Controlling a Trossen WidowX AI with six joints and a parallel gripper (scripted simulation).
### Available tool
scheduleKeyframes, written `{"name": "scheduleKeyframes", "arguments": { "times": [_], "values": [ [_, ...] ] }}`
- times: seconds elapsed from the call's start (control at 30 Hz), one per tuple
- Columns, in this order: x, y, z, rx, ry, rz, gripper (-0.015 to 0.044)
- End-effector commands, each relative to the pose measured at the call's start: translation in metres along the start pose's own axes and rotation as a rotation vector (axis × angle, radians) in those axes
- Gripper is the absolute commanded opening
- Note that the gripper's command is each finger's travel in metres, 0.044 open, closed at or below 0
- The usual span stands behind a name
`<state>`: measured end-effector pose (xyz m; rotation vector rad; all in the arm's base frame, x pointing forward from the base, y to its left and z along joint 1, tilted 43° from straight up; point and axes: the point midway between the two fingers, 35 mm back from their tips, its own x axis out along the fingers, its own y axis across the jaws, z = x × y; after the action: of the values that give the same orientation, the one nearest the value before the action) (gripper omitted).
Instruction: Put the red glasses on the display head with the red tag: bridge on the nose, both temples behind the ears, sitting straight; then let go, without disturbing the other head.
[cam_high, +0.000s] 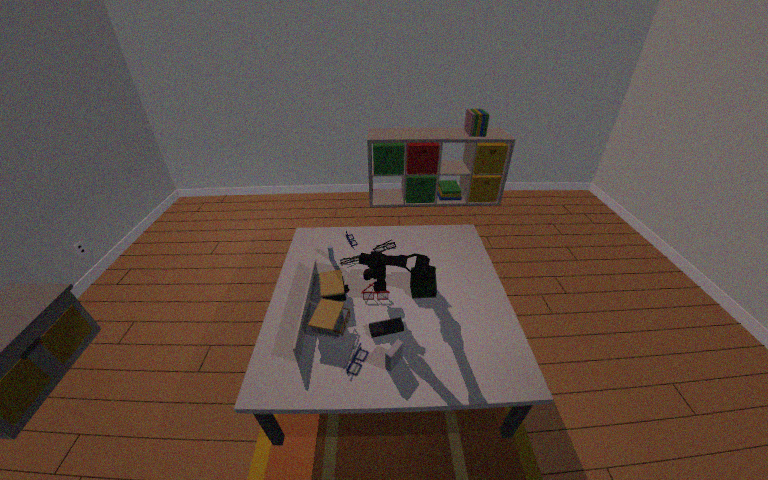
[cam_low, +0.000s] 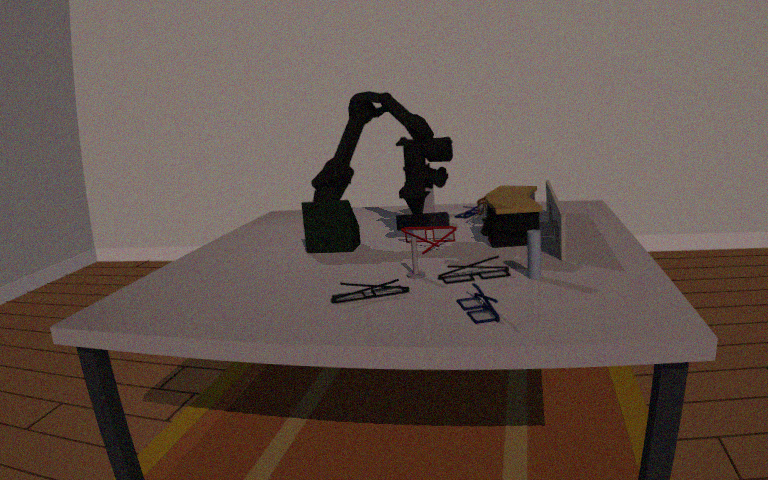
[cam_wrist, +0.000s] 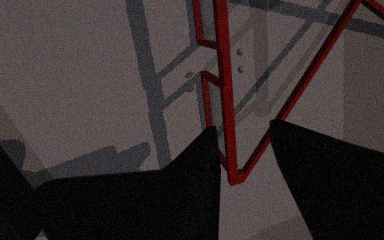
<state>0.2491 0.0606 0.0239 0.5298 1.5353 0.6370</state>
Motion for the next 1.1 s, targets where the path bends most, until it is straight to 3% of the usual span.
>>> {"name": "scheduleKeyframes", "arguments": {
  "times": [0.0, 1.07],
  "values": [
    [0.007, 0.001, 0.000, 0.007, 0.001, 0.006, 0.0120],
    [0.049, 0.006, -0.003, 0.007, 0.001, 0.011, 0.0120]
  ]
}}
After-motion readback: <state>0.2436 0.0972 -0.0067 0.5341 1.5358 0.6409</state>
